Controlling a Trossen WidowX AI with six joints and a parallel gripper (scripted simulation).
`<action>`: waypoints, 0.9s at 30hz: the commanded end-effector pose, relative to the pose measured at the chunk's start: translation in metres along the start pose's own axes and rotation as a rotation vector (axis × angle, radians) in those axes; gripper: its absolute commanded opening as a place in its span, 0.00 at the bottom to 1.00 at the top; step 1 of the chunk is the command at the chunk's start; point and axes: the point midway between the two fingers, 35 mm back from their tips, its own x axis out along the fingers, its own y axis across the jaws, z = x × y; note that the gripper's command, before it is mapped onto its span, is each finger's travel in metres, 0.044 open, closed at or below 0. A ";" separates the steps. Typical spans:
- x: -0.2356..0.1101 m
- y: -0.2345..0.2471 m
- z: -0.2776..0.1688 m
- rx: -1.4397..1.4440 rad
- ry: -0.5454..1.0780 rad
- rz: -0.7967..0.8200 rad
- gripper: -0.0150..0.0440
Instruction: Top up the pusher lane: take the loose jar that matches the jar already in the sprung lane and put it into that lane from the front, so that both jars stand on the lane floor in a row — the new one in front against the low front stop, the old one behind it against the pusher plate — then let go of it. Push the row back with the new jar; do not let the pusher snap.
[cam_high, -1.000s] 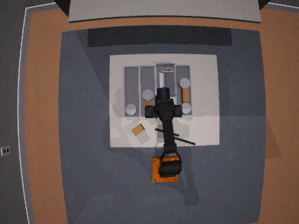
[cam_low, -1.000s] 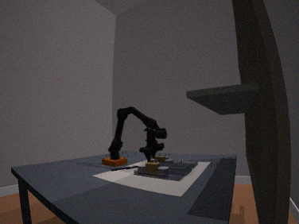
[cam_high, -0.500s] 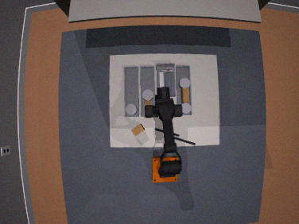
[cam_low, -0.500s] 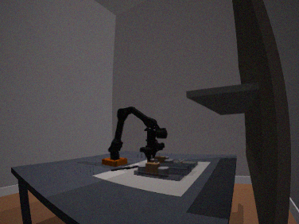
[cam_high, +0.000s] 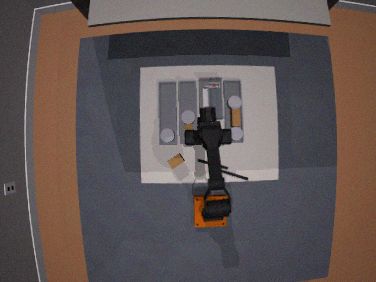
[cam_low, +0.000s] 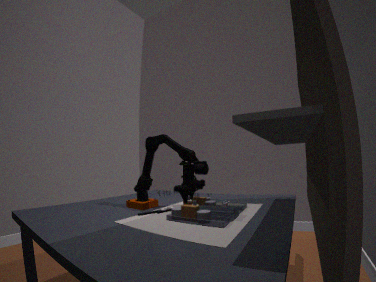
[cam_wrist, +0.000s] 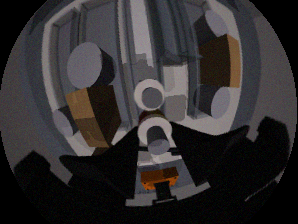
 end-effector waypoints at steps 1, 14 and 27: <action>-0.006 0.000 0.010 -0.004 -0.038 -0.001 0.25; -0.006 0.000 0.011 -0.004 -0.038 -0.001 0.25; -0.006 0.000 0.013 -0.004 -0.038 -0.001 0.25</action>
